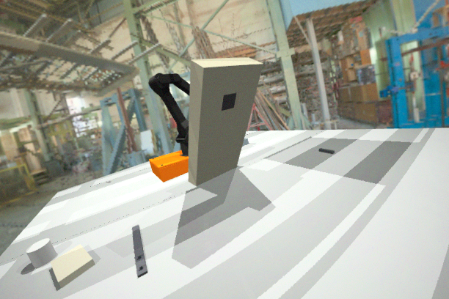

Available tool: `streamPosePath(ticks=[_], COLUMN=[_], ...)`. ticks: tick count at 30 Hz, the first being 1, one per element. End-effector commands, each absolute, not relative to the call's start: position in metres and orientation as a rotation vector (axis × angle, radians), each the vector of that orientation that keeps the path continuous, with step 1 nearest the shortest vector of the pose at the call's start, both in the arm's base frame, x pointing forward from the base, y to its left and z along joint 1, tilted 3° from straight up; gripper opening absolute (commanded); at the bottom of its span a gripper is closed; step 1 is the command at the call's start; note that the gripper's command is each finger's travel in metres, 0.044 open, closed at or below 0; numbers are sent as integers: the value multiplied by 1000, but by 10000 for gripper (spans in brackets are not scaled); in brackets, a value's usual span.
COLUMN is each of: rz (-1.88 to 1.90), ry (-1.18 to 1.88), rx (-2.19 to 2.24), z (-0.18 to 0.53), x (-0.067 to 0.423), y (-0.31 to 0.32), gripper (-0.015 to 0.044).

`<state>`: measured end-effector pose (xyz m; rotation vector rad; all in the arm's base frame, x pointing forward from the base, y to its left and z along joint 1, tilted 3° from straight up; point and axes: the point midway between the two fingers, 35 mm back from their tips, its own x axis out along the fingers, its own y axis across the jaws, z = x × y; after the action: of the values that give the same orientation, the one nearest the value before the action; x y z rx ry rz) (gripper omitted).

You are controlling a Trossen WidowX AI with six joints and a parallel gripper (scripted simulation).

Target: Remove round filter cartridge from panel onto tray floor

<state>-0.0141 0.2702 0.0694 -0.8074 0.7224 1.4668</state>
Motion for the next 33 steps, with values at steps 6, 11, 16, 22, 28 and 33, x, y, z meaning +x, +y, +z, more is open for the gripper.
streamPosePath(ticks=[6,11,16,22,28,33], rz=[1467,1461,1461,1461,1461,1460], ry=[720,728,728,728,728,731], rx=[-804,-810,-810,-810,-810,-812], z=[37,41,41,41,49,108], x=[-13,-13,-13,-13,-13,-15], y=[269,268,268,268,269,263], gripper=[0,105,236,394,440,440])
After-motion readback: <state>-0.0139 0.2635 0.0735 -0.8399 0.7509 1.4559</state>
